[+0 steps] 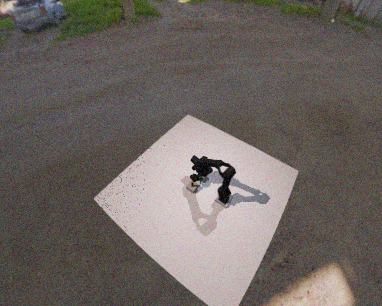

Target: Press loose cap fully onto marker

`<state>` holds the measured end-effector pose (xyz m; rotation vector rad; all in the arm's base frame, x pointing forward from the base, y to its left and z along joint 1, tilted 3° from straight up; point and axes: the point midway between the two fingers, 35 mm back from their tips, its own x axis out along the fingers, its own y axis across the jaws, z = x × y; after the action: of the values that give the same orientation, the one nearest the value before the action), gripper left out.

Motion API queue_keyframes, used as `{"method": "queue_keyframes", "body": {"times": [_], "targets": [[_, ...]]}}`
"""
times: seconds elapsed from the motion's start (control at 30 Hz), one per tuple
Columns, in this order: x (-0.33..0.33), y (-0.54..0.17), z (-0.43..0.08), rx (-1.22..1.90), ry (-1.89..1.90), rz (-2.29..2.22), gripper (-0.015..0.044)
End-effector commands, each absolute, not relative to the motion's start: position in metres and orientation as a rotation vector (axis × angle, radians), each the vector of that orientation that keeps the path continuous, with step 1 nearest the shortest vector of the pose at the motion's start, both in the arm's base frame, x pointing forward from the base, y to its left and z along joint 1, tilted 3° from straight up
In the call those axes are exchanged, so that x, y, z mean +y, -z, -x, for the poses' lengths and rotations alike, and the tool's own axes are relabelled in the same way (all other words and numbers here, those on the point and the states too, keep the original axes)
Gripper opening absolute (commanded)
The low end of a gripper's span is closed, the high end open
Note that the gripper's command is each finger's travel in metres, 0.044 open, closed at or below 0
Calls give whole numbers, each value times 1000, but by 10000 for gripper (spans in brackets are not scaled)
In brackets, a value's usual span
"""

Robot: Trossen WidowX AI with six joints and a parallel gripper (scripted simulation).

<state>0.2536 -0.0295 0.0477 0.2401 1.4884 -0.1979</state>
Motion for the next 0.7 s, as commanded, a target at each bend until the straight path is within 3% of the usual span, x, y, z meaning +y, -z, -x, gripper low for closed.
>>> {"method": "queue_keyframes", "body": {"times": [0.0, 0.13, 0.43, 0.53, 0.67], "targets": [[-30, -44, -254, 1487, 204, -239, 252], [-30, -44, -254, 1487, 204, -239, 147], [-29, -44, -254, 1487, 204, -239, 87], [-29, -47, -254, 1487, 204, -239, 8], [-30, -58, -254, 1487, 204, -239, 0]]}}
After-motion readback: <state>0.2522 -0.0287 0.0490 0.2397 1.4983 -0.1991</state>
